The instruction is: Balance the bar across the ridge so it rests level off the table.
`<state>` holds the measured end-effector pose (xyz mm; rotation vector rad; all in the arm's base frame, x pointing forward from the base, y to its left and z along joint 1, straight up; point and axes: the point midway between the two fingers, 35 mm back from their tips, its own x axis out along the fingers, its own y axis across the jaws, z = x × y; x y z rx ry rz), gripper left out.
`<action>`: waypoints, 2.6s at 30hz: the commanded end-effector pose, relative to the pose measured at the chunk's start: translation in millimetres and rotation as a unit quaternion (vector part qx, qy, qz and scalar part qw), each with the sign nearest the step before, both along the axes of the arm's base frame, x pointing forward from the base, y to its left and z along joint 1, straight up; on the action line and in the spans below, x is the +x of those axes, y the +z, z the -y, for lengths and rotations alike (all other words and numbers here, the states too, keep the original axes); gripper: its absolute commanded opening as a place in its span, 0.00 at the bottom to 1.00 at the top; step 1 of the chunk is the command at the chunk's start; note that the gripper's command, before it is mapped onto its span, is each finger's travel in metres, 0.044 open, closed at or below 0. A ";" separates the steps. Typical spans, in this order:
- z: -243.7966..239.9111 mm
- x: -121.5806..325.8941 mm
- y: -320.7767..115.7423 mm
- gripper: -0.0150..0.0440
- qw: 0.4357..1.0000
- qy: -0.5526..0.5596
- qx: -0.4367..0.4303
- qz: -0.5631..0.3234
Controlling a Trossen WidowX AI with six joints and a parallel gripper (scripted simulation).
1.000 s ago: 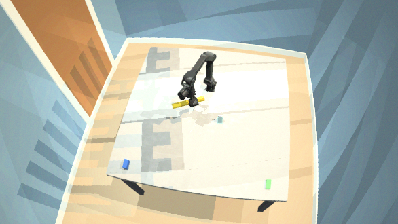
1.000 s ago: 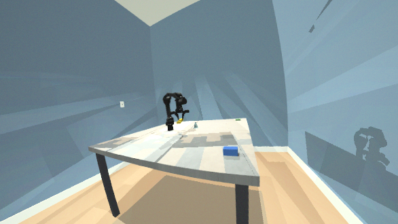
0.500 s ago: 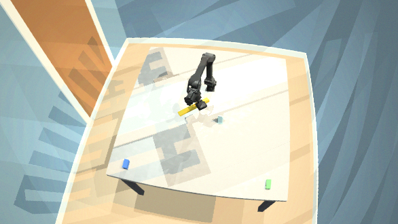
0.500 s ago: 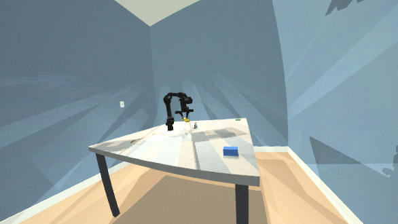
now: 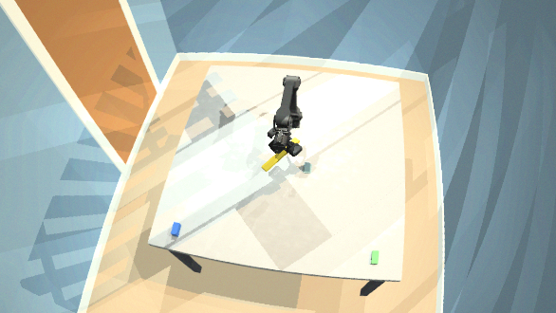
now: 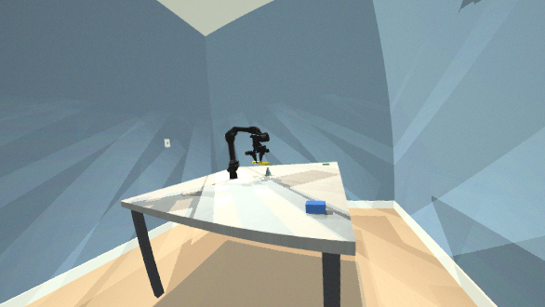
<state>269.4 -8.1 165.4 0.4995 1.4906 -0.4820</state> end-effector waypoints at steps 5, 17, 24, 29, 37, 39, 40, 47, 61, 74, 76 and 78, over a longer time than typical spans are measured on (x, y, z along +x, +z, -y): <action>-31.2 5.1 1.5 0.25 0.997 0.082 -0.003 0.002; -76.8 2.4 1.4 0.25 0.981 0.196 -0.003 0.002; -103.3 -4.3 1.3 0.25 0.963 0.268 -0.004 0.003; -118.8 -11.5 1.2 0.25 0.948 0.318 -0.004 0.003; -119.3 -11.9 -5.9 0.25 0.947 0.320 -0.004 0.003; -119.8 -11.9 -9.2 0.25 0.947 0.321 -0.004 0.003; -120.1 -11.9 -10.8 0.25 0.947 0.321 -0.004 0.003; -118.8 -11.4 -22.3 0.25 0.947 0.322 -0.005 0.003; -115.7 -11.6 -42.6 0.25 0.946 0.324 -0.005 0.003; -115.7 -11.5 -42.2 0.25 0.946 0.324 -0.005 0.003; -115.7 -11.5 -42.3 0.25 0.946 0.324 -0.005 0.003; -115.7 -11.5 -42.5 0.25 0.946 0.324 -0.005 0.003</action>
